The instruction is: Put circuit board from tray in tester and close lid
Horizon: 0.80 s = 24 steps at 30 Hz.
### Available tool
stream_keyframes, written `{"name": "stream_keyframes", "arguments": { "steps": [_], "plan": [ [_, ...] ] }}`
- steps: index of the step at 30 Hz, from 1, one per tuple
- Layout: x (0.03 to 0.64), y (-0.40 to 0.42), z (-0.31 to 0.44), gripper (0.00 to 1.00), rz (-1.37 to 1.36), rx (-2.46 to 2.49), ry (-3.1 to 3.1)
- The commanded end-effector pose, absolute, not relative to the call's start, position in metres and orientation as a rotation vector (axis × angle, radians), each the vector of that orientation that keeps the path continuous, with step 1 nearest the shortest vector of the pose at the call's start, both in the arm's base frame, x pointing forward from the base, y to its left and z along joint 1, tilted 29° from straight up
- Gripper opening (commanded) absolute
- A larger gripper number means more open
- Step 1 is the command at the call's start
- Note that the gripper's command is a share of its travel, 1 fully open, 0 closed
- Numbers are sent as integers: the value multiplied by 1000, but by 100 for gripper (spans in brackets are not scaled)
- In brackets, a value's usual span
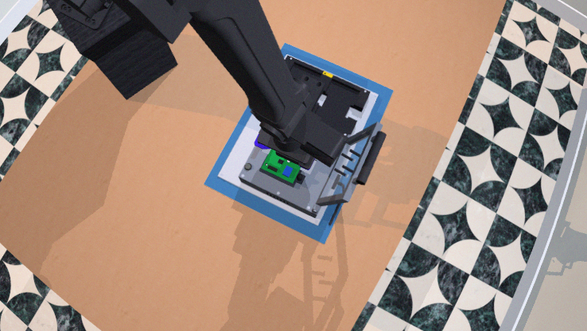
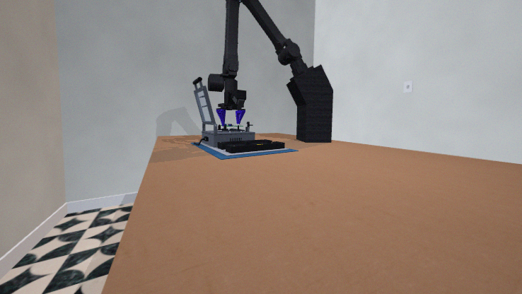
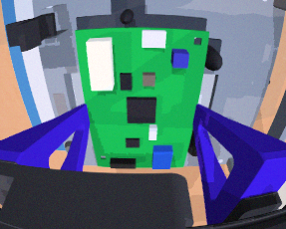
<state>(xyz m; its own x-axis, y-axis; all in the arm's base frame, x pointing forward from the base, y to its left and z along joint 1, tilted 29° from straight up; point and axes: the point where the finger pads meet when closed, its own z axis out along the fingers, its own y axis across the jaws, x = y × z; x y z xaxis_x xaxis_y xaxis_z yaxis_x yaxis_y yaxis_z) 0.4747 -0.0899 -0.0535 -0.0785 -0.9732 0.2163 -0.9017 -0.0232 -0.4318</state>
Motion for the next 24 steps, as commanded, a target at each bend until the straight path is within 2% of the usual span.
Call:
{"name": "stream_keyframes", "arguments": {
  "steps": [1,24],
  "plan": [
    [474,-94,-53,72,-723,-1998,2096],
    [476,-94,-51,72,-728,-1996,2092]
  ]
}}
